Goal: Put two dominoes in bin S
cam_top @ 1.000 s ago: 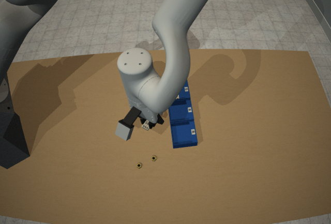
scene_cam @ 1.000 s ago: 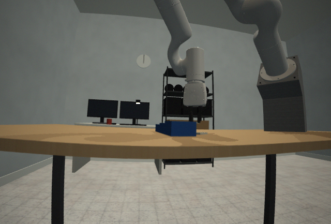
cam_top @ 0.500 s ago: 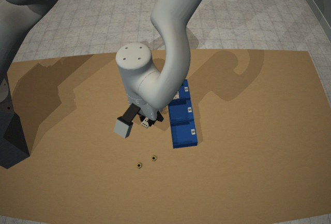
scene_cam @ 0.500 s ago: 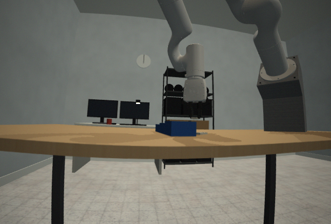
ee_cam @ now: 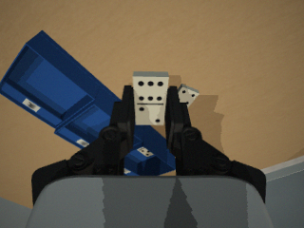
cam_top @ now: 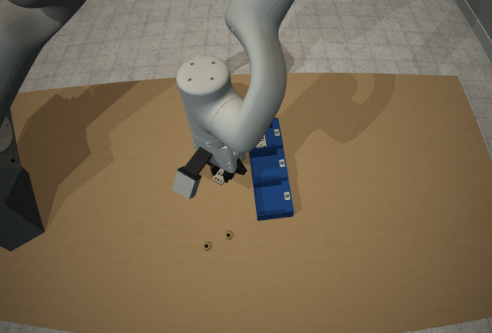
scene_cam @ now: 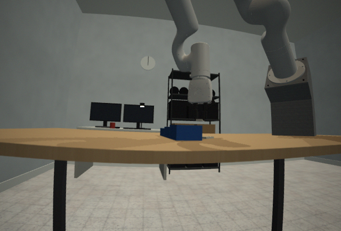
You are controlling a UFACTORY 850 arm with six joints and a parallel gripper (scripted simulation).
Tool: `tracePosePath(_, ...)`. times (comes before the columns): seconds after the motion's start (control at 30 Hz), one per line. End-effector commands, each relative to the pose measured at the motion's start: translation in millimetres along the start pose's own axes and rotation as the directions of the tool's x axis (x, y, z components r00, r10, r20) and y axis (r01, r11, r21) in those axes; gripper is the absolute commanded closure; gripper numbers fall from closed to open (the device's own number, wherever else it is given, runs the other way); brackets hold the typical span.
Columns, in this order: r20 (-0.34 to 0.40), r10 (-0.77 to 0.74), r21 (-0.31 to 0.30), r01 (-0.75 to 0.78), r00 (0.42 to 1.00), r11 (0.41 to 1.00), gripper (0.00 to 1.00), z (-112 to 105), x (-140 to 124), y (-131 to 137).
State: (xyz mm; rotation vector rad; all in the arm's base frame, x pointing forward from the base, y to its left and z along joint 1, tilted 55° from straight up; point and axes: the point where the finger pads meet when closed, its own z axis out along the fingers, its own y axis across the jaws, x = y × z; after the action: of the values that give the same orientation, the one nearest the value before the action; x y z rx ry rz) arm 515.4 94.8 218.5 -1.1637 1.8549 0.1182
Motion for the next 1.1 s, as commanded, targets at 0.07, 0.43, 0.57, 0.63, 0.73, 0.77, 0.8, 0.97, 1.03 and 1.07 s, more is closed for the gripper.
tracePosePath(0.07,0.000,0.000,0.000,0.000,1.000,1.000,1.00,0,-29,-2)
tracePosePath(0.43,0.000,-0.100,0.000,0.100,0.995,0.995,1.00,0,-83,-5)
tracePosePath(0.57,0.000,-0.245,0.000,0.245,0.970,0.970,1.00,0,-107,-6)
tracePosePath(0.63,0.001,-0.279,0.000,0.279,0.960,0.960,1.00,0,-113,-7)
tracePosePath(0.73,0.001,-0.390,0.000,0.390,0.921,0.921,1.00,0,-125,-7)
tracePosePath(0.77,0.002,-0.411,-0.001,0.411,0.912,0.912,1.00,0,-131,-8)
tracePosePath(0.8,0.002,-0.438,-0.002,0.438,0.899,0.899,1.00,0,-137,-8)
tracePosePath(0.97,0.001,-0.587,-0.001,0.587,0.810,0.810,1.00,0,-156,-9)
tracePosePath(1.03,0.000,-0.617,0.001,0.617,0.787,0.787,1.00,0,-157,-9)
tracePosePath(1.07,0.000,-0.617,0.001,0.617,0.787,0.787,1.00,0,-157,-9)
